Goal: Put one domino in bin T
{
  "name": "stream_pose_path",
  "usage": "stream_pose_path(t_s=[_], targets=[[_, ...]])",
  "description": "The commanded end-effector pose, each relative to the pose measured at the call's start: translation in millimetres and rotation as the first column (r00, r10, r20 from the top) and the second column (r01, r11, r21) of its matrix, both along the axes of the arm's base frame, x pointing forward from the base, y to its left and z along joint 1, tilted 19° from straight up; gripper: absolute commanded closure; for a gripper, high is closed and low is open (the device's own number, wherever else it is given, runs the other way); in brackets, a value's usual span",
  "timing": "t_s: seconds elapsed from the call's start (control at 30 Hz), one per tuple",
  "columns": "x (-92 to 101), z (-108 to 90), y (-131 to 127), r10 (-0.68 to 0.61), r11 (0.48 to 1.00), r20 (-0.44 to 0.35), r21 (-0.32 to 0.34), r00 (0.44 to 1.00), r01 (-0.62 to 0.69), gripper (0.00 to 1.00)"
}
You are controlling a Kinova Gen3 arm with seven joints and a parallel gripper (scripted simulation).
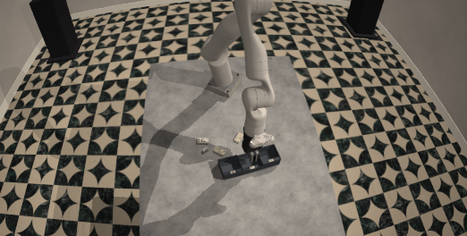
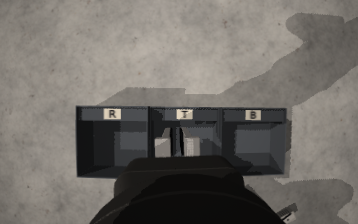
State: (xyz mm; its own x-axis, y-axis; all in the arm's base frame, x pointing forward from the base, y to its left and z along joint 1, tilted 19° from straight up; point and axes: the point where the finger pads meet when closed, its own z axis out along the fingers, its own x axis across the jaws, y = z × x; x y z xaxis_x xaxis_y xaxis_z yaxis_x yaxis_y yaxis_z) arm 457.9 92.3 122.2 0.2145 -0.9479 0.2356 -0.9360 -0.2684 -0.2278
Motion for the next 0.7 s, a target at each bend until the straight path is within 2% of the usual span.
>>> stream_pose_path(t_s=[0.0, 0.27, 0.67], targets=[[1.7, -9.3, -9, -0.015, 1.0, -0.006, -0.009, 1.0, 0.015, 0.69], [6.0, -24.4, -12, -0.015, 1.0, -0.006, -0.009, 1.0, 0.015, 0.69], [6.2, -25.1, -13, -0.015, 1.0, -0.006, -0.009, 1.0, 0.015, 0.69]])
